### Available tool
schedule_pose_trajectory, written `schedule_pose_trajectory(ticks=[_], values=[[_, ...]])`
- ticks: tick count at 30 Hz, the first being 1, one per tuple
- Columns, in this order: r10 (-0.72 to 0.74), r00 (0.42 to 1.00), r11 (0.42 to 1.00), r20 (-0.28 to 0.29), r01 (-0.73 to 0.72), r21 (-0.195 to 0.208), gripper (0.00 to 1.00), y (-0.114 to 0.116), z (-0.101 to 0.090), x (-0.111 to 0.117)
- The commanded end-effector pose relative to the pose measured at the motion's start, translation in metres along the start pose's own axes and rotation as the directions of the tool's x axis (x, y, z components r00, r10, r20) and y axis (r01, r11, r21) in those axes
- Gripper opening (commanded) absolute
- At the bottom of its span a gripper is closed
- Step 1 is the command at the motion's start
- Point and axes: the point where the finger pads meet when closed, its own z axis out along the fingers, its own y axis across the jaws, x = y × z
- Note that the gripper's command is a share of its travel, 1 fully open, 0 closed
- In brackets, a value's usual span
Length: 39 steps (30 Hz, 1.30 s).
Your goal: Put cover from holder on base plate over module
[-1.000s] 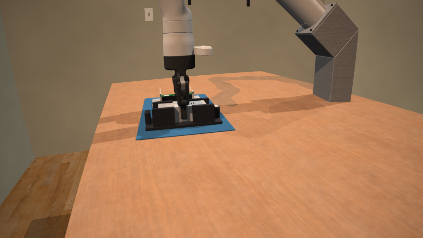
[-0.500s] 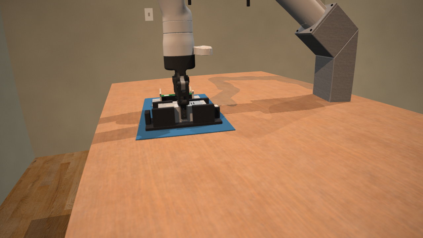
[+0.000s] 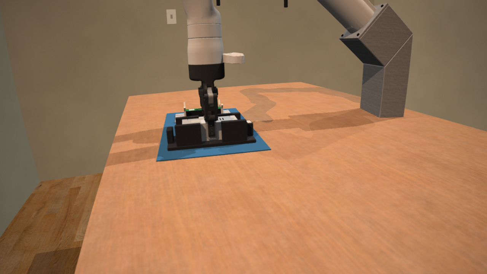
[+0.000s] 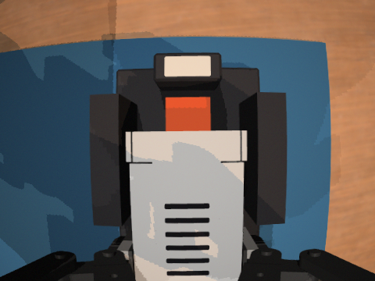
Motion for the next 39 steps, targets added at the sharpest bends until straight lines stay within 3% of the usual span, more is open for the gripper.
schedule_pose_trajectory(ticks=[1,10,18,27,39], values=[[0.0,1.0,1.0,0.001,0.0,-0.001,0.0,0.0,-0.003,0.0],[0.0,1.0,1.0,0.001,0.0,-0.001,0.0,0.0,-0.03,0.0],[-0.003,1.0,1.0,-0.004,0.003,0.001,0.0,0.0,-0.032,0.002],[-0.003,1.0,1.0,-0.004,0.003,0.001,0.0,0.0,-0.059,0.002],[-0.004,1.0,1.0,-0.006,0.004,0.004,0.01,-0.001,-0.058,0.003]])
